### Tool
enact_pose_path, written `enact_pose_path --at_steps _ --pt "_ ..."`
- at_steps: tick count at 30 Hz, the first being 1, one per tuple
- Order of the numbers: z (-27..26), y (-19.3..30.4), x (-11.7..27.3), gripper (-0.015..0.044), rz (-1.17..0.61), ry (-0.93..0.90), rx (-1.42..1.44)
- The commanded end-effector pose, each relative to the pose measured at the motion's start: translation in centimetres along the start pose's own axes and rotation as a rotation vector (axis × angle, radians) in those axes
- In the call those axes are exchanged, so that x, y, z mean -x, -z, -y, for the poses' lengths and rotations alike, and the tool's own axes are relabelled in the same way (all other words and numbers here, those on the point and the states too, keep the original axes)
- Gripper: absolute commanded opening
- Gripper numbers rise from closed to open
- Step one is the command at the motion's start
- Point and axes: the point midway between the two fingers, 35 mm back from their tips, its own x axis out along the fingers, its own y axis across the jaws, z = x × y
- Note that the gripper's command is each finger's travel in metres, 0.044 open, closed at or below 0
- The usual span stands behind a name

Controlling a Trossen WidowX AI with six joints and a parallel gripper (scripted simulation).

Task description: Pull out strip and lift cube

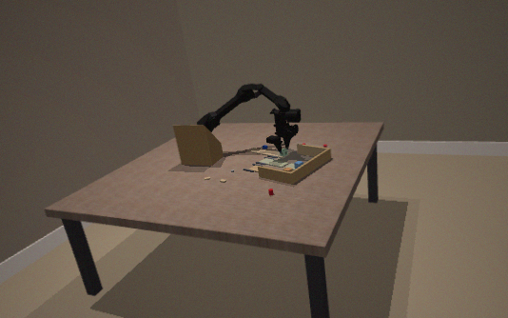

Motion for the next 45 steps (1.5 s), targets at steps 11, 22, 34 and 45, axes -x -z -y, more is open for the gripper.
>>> enact_pose_path --at_steps 11,22,34,45 --pt "0.1 0.2 -1.8 0.0250 -0.004 -0.003 -0.006" --pt "0.0 0.2 -1.5 0.0098 -0.003 -0.001 0.000" --pt "1.4 2.4 0.6 0.0000 -0.004 0.001 -0.004" --pt "3.0 5.4 2.7 0.0000 -0.006 0.000 -0.009"
